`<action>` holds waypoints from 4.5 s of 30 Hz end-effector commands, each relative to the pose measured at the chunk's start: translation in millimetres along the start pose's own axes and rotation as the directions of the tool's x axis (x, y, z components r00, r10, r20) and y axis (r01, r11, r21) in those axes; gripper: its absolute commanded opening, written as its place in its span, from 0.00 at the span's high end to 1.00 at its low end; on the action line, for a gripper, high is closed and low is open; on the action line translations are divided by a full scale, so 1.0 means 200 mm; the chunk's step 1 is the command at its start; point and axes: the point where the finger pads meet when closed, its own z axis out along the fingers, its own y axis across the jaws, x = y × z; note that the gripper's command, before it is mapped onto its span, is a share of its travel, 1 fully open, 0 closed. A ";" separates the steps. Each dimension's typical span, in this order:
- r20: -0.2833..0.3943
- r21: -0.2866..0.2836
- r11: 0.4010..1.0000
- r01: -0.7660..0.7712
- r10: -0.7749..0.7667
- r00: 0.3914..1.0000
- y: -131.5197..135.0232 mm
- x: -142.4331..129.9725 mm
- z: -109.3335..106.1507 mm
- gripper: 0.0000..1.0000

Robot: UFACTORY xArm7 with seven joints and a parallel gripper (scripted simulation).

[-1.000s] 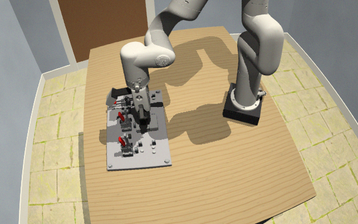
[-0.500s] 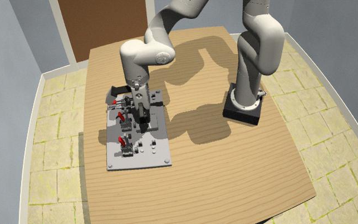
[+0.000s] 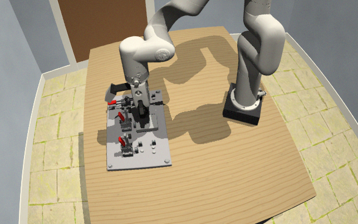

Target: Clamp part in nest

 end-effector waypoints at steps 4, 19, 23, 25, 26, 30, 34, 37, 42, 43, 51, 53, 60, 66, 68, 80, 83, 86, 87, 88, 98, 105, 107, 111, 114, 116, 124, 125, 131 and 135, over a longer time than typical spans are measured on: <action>-0.006 0.001 1.000 0.000 0.000 1.000 0.00 0.01 -0.27 0.53; -0.006 0.001 1.000 0.000 0.000 1.000 0.00 0.01 -0.50 0.53; -0.006 0.001 1.000 0.000 0.000 1.000 0.00 0.01 -0.50 0.53; -0.006 0.001 1.000 0.000 0.000 1.000 0.00 0.02 -0.50 0.53; -0.006 0.001 1.000 0.000 0.000 1.000 0.00 0.03 -0.50 0.53; -0.006 0.001 1.000 0.000 0.000 1.000 0.00 0.08 -0.50 0.53; -0.006 0.001 1.000 0.000 0.000 1.000 0.00 0.16 -0.51 0.53; -0.006 0.001 1.000 0.000 0.000 1.000 0.00 0.23 -0.51 0.53; -0.006 0.001 1.000 0.000 0.000 1.000 0.00 0.29 -0.51 0.53; -0.006 0.001 1.000 0.000 0.000 1.000 0.00 0.31 -0.51 0.53; -0.006 0.001 1.000 0.000 0.000 1.000 0.00 0.42 -0.51 0.53; -0.006 0.001 1.000 0.000 0.000 1.000 0.00 0.43 -0.51 0.53; -0.006 0.001 1.000 0.000 0.000 1.000 0.00 0.43 -0.51 0.53; -0.006 0.001 1.000 0.000 0.000 1.000 0.00 0.43 -0.49 0.53; -0.006 0.001 1.000 0.000 0.000 1.000 0.00 0.43 -0.48 0.53; -0.006 0.001 1.000 0.000 0.000 1.000 0.00 0.43 -0.34 0.53; -0.006 0.001 1.000 0.000 0.000 1.000 0.00 0.43 -0.29 0.53; -0.006 0.001 1.000 0.000 0.000 1.000 0.00 0.43 -0.23 0.53; -0.006 0.001 1.000 0.000 0.000 1.000 0.00 0.43 -0.21 0.53; -0.006 0.001 1.000 0.000 0.000 1.000 0.00 0.43 -0.19 0.53; -0.006 0.001 1.000 0.000 0.000 1.000 0.00 0.43 -0.08 0.53; -0.006 0.001 1.000 0.000 0.000 1.000 0.00 0.43 -0.05 0.53; -0.006 0.001 1.000 0.000 0.000 1.000 0.00 0.43 -0.05 0.53; -0.006 0.001 1.000 0.000 0.000 1.000 0.00 0.43 -0.05 0.53; -0.006 0.001 1.000 0.000 0.000 1.000 0.00 0.43 -0.05 0.53; -0.006 0.001 1.000 0.000 0.000 1.000 0.00 0.43 -0.05 0.53; -0.006 0.001 1.000 0.000 0.000 1.000 0.00 0.43 -0.05 0.53; -0.006 0.001 1.000 0.000 0.000 1.000 0.00 0.43 -0.05 0.53; -0.006 0.001 1.000 0.000 0.000 1.000 0.00 0.43 -0.05 0.53; -0.006 0.001 1.000 0.000 0.000 1.000 0.00 0.43 -0.05 0.53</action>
